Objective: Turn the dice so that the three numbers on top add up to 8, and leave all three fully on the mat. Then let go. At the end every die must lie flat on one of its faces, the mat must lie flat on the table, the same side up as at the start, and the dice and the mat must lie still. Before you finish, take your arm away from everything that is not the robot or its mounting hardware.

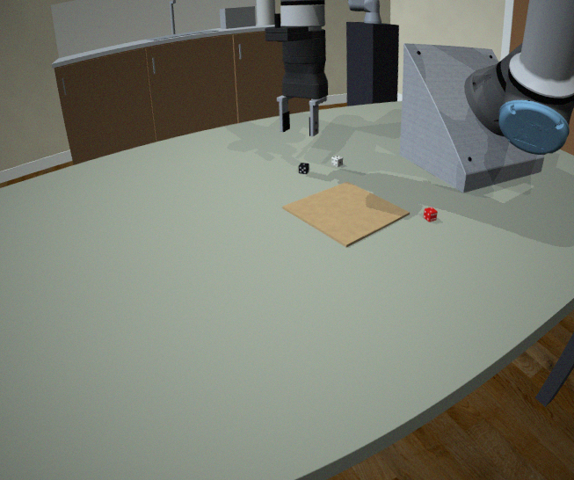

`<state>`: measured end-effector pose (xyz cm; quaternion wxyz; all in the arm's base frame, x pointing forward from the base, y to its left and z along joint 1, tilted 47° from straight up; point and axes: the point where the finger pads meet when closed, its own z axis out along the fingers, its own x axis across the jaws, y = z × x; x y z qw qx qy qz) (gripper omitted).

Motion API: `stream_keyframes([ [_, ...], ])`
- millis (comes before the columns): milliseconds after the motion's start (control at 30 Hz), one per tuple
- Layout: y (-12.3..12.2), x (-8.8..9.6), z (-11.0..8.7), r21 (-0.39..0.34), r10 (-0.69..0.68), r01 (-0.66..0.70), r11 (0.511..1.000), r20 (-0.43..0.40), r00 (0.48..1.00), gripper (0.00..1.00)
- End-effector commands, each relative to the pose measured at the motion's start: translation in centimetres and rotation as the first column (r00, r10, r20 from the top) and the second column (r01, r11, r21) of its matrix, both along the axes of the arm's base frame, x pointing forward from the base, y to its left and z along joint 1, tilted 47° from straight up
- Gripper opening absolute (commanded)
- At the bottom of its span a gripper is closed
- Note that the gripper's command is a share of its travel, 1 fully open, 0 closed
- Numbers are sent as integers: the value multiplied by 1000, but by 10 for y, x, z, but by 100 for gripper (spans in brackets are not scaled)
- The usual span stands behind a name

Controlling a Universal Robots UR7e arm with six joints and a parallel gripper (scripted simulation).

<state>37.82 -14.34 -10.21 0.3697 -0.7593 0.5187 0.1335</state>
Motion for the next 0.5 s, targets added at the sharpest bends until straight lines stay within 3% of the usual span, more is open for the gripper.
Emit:
stream_keyframes([
  [0,3,-3,-1,-13,63,-62,998,68,996,100],
  [467,5,-6,-1,-36,126,-123,992,129,983,100],
])
